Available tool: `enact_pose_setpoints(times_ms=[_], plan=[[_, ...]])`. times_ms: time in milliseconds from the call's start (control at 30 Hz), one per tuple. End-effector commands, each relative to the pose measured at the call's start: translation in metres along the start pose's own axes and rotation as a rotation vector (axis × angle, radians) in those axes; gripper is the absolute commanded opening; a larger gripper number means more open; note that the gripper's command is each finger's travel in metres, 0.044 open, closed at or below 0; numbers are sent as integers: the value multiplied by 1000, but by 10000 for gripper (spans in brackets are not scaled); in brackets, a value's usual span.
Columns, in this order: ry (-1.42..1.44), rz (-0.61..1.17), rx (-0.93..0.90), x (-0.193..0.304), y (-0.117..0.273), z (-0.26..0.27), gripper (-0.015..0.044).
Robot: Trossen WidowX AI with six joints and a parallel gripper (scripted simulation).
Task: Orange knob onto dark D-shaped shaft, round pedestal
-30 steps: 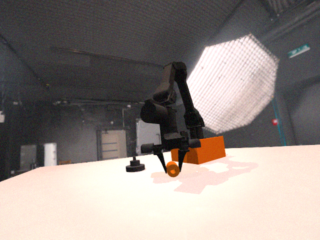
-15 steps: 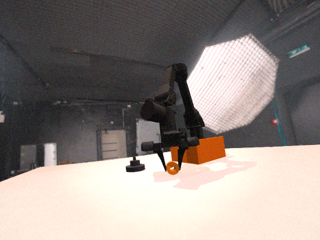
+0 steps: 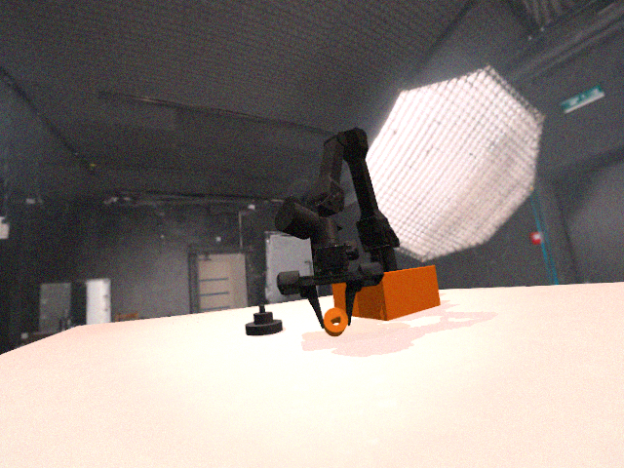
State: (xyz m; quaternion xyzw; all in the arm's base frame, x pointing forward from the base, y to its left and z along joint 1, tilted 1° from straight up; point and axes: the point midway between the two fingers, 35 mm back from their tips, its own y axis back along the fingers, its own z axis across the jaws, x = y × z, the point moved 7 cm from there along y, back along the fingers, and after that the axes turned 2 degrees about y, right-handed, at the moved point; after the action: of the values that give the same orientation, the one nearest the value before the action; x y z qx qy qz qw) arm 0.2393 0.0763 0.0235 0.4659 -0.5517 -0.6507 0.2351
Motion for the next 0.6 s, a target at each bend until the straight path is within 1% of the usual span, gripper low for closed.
enact_pose_setpoints(times_ms=[0, 567], plan=[[4, -65, 3, 8, 3, 1, 179], [4, -322, 11, 40, 8, 2, 179]])
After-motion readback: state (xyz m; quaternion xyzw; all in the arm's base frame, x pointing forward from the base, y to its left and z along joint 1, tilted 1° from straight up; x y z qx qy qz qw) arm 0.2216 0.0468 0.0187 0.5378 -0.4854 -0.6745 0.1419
